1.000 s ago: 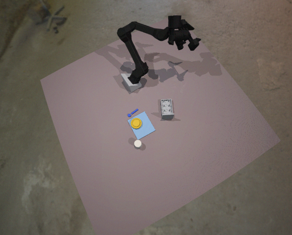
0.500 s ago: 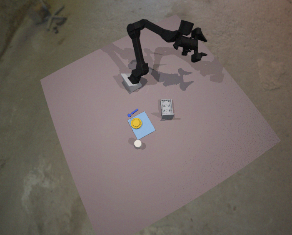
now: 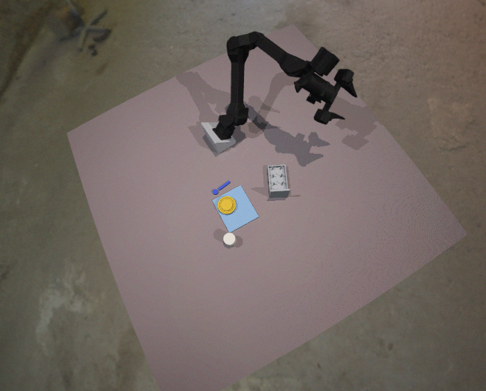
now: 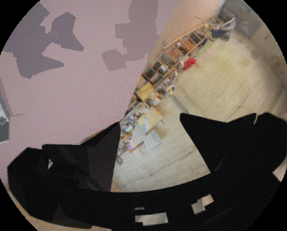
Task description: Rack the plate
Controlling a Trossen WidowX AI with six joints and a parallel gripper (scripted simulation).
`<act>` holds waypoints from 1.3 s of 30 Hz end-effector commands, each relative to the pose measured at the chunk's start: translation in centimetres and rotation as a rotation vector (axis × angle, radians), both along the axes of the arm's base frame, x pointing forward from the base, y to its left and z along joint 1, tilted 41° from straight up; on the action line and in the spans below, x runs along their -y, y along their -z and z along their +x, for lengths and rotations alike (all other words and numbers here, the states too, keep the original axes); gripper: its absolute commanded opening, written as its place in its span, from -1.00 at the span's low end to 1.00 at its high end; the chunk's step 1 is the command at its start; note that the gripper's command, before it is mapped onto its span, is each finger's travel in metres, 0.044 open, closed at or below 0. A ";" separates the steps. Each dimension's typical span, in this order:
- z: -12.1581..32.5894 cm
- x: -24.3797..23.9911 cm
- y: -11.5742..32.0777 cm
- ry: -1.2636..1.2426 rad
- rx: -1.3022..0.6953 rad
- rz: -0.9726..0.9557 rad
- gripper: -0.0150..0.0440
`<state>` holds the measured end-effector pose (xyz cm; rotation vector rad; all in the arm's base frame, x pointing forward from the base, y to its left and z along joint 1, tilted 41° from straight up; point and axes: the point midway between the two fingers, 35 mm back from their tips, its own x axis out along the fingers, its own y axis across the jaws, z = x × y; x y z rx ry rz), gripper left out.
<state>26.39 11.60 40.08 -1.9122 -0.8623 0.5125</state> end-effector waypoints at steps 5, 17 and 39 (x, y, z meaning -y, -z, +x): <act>3.7 3.0 2.2 0.134 -0.198 0.056 0.86; 7.7 8.1 6.4 0.336 -0.487 0.187 0.86; 11.2 17.6 15.2 0.680 -1.060 0.477 0.86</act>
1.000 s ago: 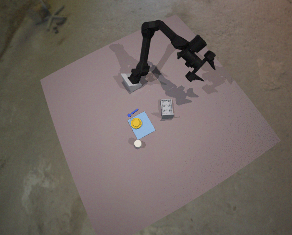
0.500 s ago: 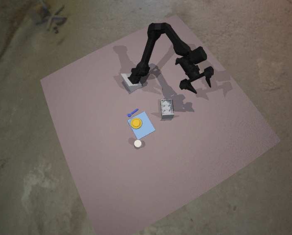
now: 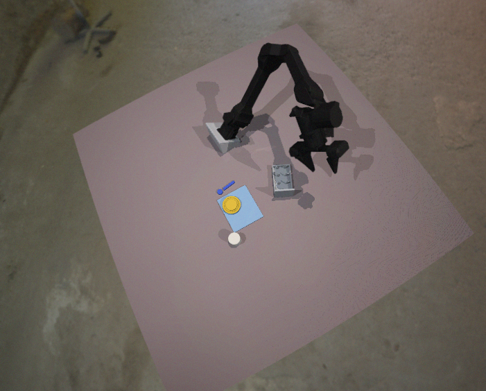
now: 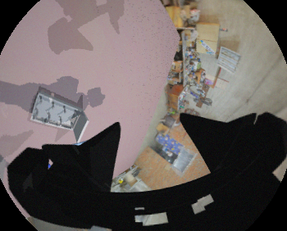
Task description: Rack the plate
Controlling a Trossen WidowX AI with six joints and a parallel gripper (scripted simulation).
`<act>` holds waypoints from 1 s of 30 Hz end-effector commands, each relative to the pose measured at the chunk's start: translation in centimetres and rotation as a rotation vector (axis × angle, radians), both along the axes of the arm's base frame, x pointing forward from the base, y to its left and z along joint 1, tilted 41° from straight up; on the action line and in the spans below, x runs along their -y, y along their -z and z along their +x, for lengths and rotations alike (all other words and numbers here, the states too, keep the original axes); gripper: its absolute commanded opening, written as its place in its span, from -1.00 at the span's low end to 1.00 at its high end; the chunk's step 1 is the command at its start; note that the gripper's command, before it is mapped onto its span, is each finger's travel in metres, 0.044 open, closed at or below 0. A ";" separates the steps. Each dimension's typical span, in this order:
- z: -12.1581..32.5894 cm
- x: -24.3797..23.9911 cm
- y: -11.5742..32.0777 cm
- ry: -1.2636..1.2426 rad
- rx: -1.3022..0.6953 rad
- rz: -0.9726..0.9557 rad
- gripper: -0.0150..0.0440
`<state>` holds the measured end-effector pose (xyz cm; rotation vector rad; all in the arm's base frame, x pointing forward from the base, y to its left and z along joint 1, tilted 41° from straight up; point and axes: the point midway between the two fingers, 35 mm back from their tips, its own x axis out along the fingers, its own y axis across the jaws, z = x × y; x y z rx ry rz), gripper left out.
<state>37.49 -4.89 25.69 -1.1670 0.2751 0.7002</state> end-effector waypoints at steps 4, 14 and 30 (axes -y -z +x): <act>0.1 2.9 2.4 0.120 -0.149 0.084 0.86; -0.6 7.0 6.4 0.304 -0.378 0.226 0.86; -3.3 12.4 12.2 0.608 -0.720 0.454 0.86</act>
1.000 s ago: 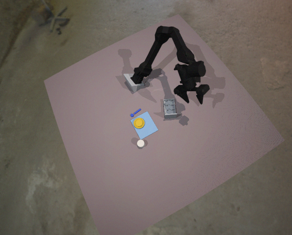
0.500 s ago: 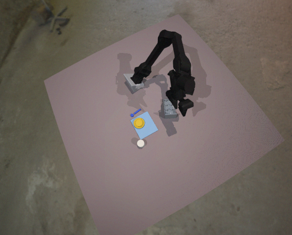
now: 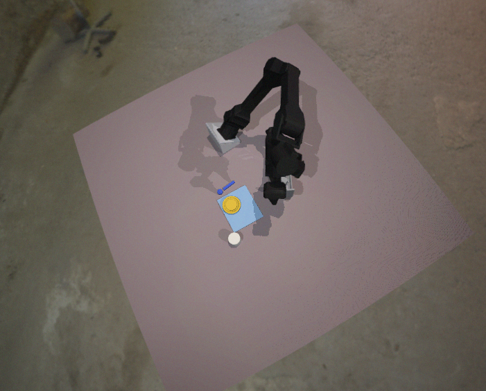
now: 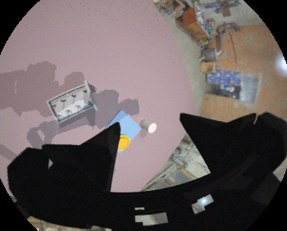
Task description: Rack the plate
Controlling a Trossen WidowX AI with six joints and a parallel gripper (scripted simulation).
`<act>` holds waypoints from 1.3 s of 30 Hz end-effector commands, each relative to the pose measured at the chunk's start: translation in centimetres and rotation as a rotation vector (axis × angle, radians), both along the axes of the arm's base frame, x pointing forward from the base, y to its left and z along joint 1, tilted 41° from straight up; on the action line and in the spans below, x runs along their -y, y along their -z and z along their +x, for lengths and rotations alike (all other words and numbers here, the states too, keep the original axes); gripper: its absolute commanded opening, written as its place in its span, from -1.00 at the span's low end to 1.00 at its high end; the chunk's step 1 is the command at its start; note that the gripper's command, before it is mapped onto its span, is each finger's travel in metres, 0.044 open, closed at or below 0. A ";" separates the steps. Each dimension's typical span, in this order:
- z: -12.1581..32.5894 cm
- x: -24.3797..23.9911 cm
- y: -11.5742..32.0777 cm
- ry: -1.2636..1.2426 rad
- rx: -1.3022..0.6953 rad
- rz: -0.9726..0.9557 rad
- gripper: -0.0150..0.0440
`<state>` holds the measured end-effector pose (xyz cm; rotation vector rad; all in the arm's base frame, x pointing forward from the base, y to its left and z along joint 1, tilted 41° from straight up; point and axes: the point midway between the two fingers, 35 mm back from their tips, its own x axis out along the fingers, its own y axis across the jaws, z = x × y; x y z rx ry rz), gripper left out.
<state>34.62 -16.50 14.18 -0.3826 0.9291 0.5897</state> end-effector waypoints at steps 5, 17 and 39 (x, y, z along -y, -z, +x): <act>-1.7 2.2 2.4 0.142 -0.165 0.110 0.86; -5.2 5.0 6.2 0.363 -0.437 0.310 0.86; -9.7 5.8 12.5 0.623 -0.786 0.572 0.86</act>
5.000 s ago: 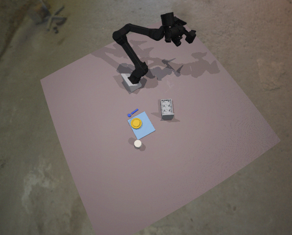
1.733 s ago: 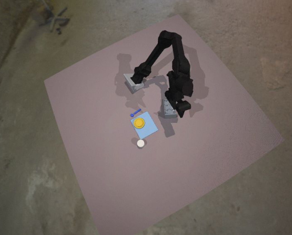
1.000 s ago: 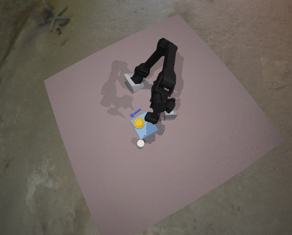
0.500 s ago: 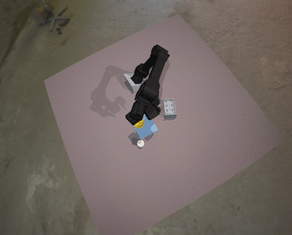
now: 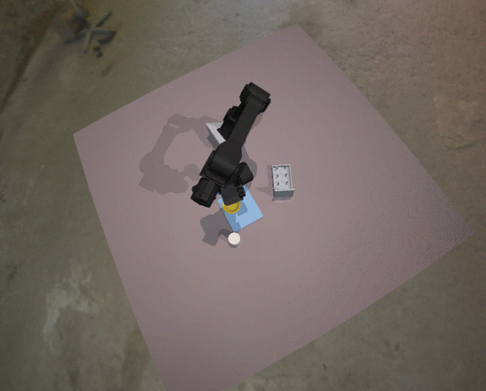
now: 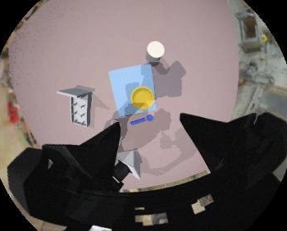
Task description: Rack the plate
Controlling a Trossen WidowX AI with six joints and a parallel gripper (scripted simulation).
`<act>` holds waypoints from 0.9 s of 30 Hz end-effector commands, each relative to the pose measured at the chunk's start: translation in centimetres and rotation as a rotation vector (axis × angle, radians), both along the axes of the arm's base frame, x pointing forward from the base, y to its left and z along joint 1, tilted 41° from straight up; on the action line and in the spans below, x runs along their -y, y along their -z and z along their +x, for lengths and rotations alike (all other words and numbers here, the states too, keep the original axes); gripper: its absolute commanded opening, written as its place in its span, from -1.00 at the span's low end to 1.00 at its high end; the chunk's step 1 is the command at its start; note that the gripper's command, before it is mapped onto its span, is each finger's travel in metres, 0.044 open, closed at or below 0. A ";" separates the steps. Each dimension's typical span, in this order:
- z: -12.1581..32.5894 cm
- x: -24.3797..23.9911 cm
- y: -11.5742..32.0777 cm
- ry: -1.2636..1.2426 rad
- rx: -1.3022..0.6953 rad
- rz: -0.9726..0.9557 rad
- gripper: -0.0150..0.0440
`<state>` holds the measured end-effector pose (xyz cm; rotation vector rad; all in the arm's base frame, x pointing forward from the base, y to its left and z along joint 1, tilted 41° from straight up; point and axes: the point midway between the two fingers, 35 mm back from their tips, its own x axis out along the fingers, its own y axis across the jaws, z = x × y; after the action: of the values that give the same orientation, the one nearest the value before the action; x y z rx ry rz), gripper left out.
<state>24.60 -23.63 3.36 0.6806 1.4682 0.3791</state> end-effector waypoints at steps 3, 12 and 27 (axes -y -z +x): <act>0.8 -3.6 4.9 -0.004 -0.011 0.015 0.86; 0.7 -6.5 8.2 -0.005 -0.010 0.018 0.86; 1.1 -7.9 10.0 -0.005 -0.009 0.018 0.86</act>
<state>25.66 -16.15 -6.35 0.6837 1.4780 0.3918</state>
